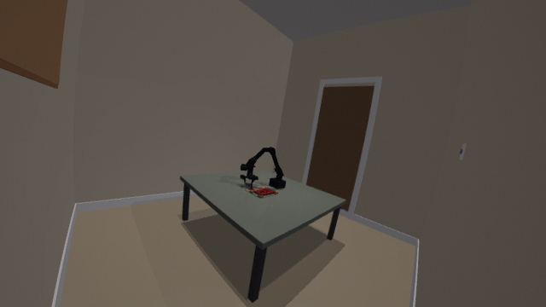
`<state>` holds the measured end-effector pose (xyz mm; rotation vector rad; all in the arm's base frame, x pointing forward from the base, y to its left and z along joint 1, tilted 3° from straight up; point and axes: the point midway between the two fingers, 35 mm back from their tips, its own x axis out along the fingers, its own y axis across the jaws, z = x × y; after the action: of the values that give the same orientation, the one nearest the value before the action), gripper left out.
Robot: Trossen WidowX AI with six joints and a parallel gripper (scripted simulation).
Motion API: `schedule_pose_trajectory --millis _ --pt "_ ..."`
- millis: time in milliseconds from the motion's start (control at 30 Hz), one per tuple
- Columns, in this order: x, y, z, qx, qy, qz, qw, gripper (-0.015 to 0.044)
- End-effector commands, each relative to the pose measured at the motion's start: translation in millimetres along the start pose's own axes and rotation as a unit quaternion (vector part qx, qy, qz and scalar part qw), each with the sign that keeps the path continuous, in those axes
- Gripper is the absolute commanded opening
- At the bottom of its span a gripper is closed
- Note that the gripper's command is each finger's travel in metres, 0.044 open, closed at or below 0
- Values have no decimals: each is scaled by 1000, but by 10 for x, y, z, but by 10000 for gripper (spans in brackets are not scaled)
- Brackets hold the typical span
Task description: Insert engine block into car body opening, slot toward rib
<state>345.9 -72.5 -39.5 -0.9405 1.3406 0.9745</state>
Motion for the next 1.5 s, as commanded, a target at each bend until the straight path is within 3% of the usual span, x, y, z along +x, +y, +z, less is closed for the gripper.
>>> schedule_pose_trajectory --millis 0,233,467,1467 --pt "12 7 -8 2 3 1 1000 223" --pt "12 7 -8 2 3 1 1000 177" --pt "-120 -20 -4 2 3 0 1000 0" --pt "-1057 -37 -1 3 5 -1 1000 0"
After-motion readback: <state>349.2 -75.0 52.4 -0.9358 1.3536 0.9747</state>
